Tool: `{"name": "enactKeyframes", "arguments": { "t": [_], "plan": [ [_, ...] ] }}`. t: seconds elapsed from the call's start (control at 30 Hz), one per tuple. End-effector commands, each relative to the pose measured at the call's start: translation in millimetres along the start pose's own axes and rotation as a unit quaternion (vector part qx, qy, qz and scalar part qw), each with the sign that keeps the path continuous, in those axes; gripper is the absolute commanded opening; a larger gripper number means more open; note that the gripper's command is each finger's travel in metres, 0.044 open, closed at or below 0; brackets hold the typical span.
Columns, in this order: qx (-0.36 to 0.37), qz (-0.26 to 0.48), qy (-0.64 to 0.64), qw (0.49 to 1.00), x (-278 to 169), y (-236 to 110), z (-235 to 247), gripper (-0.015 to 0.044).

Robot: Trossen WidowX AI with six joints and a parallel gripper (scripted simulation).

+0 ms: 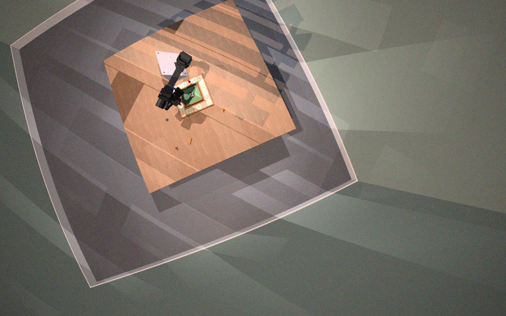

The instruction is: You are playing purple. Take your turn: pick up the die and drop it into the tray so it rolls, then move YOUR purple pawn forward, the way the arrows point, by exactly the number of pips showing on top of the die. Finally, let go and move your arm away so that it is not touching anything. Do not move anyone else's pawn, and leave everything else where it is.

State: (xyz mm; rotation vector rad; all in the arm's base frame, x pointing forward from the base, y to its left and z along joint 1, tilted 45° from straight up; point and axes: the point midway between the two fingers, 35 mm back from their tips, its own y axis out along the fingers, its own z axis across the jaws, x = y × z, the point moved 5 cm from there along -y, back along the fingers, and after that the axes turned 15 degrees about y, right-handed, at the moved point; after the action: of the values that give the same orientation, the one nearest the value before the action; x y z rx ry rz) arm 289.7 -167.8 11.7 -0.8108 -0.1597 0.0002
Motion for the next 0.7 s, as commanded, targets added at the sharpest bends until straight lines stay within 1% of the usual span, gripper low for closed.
{"name": "enactKeyframes", "arguments": {
  "t": [0.0,0.67],
  "plan": [
    [0.001,-0.002,0.001,1.000,0.2,6.7,-0.1,0.0200],
    [0.002,-0.003,0.001,1.000,0.6,38.5,0.5,0.0200]
  ]
}}
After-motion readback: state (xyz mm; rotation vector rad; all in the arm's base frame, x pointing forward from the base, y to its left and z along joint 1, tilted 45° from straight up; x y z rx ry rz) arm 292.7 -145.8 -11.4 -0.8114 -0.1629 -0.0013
